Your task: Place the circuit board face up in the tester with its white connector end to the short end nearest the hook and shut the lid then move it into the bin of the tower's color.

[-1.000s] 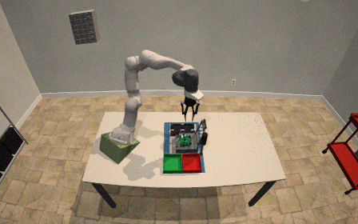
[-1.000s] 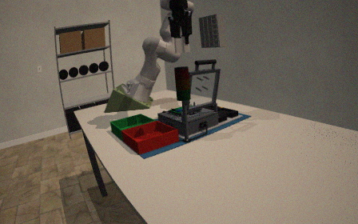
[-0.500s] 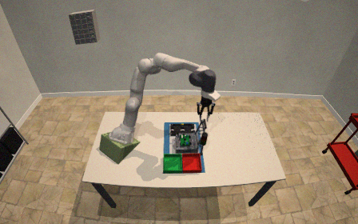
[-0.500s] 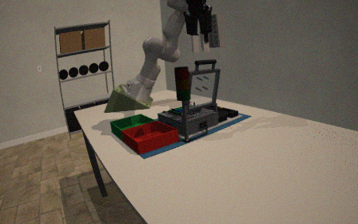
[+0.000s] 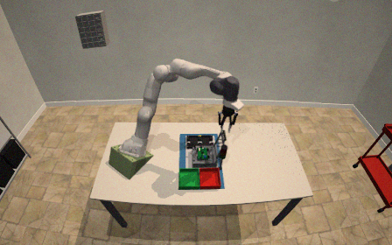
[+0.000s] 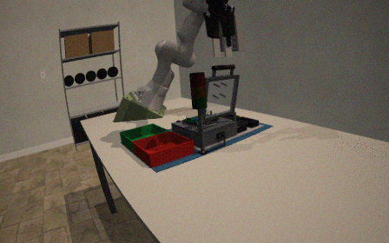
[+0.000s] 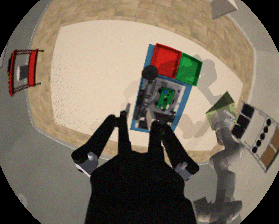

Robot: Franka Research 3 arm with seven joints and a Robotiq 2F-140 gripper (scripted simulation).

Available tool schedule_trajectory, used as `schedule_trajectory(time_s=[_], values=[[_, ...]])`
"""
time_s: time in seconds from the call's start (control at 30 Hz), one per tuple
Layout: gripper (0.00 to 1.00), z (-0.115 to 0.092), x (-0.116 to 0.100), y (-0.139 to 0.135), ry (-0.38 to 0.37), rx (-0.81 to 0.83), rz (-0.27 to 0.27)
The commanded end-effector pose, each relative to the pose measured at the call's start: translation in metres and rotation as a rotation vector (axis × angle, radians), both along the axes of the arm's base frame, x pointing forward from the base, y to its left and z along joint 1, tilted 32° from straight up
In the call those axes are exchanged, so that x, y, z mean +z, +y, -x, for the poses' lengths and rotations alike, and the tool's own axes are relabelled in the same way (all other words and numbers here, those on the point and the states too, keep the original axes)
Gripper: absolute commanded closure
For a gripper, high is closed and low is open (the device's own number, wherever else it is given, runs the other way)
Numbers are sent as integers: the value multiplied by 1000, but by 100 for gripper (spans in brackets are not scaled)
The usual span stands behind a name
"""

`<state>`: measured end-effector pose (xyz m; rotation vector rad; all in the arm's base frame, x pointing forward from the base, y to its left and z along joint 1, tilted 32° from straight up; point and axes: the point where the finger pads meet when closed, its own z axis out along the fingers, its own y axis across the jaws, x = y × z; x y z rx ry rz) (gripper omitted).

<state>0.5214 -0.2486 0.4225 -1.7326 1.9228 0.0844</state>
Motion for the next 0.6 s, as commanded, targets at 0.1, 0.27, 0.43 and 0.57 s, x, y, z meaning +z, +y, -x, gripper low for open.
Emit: schedule_trajectory(time_s=[0.1, 0.27, 0.43, 0.57], values=[[70, 0, -1, 1, 5, -7, -7], [70, -1, -2, 2, 5, -7, -7], [70, -1, -3, 2, 5, -7, -7], [70, -1, -3, 2, 5, -7, -7]])
